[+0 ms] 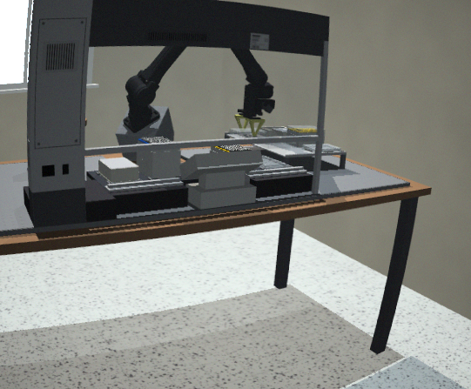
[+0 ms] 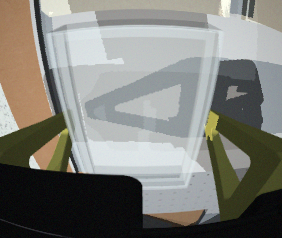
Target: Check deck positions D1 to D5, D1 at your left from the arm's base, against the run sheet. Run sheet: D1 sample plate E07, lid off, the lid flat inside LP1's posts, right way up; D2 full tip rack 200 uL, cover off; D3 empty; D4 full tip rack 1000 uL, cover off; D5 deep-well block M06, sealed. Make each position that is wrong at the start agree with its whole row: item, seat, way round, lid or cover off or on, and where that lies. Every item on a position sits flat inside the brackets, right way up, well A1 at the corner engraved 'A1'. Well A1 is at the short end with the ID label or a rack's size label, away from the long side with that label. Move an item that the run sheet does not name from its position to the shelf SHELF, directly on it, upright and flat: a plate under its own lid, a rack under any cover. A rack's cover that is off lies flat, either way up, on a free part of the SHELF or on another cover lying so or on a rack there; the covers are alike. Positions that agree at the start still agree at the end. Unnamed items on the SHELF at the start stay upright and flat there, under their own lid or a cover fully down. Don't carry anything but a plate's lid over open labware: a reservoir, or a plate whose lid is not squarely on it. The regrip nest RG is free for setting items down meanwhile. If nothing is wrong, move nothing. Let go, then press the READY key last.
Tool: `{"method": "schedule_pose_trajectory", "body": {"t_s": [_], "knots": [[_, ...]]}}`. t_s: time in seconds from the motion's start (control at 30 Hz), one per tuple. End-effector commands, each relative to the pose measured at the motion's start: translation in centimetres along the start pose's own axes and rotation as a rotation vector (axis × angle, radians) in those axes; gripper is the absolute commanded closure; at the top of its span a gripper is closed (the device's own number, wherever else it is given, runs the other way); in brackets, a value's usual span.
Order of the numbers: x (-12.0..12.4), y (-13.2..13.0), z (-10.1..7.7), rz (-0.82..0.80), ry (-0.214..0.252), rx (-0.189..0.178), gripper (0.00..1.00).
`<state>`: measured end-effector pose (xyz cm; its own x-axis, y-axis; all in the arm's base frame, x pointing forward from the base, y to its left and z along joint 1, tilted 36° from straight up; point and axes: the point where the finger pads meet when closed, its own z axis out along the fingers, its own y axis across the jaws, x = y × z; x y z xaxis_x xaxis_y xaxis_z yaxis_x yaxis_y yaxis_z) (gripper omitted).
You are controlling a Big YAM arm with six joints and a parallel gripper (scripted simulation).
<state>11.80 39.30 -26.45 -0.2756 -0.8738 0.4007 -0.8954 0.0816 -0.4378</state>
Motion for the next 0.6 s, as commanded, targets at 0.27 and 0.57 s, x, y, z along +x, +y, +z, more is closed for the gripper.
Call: {"method": "schedule_pose_trajectory", "body": {"t_s": [0.27,0.57], "knots": [[-3.3,0.2,-5.8,0.024,-0.094,-0.006,0.00],[-3.0,0.5,-6.3,0.012,-0.083,-0.003,0.00]]}}
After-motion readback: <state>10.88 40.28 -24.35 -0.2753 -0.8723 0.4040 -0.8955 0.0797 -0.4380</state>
